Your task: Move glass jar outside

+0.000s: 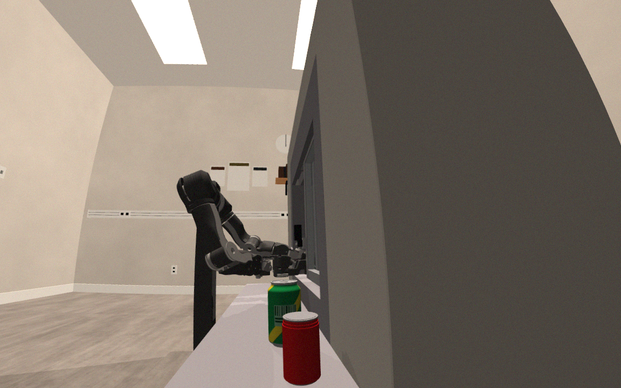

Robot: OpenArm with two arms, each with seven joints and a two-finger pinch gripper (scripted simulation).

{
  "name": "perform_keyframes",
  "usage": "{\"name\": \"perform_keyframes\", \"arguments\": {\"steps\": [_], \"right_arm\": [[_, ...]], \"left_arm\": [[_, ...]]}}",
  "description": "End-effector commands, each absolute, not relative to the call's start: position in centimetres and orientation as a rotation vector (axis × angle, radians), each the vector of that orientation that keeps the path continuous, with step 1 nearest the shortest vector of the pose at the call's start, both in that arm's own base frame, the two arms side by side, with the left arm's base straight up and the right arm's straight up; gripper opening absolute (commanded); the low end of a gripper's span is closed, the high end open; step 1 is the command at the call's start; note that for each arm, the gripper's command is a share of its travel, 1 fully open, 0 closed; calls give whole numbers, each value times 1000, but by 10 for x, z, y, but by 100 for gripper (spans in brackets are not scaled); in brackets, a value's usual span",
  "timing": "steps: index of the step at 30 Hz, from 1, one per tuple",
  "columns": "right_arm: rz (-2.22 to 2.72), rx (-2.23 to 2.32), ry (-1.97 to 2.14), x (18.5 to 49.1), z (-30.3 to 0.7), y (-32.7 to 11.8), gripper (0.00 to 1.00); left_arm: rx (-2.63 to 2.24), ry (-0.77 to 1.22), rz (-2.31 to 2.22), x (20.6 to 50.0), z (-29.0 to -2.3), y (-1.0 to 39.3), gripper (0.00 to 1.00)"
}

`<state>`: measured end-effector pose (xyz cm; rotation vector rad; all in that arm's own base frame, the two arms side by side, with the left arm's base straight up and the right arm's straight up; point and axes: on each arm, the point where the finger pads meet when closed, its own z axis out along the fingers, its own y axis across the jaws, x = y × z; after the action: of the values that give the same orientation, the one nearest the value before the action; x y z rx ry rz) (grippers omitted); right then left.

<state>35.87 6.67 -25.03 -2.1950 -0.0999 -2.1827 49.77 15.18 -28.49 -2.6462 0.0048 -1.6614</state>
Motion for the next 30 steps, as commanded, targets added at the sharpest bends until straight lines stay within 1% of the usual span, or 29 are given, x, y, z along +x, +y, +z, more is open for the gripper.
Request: {"name": "perform_keyframes", "arguments": {"steps": [1, 30], "right_arm": [[-2189, -2196, -90, 361, -248, 65, 0], [-2193, -2206, -75, 364, -248, 61, 0]], "left_arm": [[-2632, 16, -1696, 502, -278, 149, 0], [-2632, 16, -1696, 502, -281, 149, 0]]}}
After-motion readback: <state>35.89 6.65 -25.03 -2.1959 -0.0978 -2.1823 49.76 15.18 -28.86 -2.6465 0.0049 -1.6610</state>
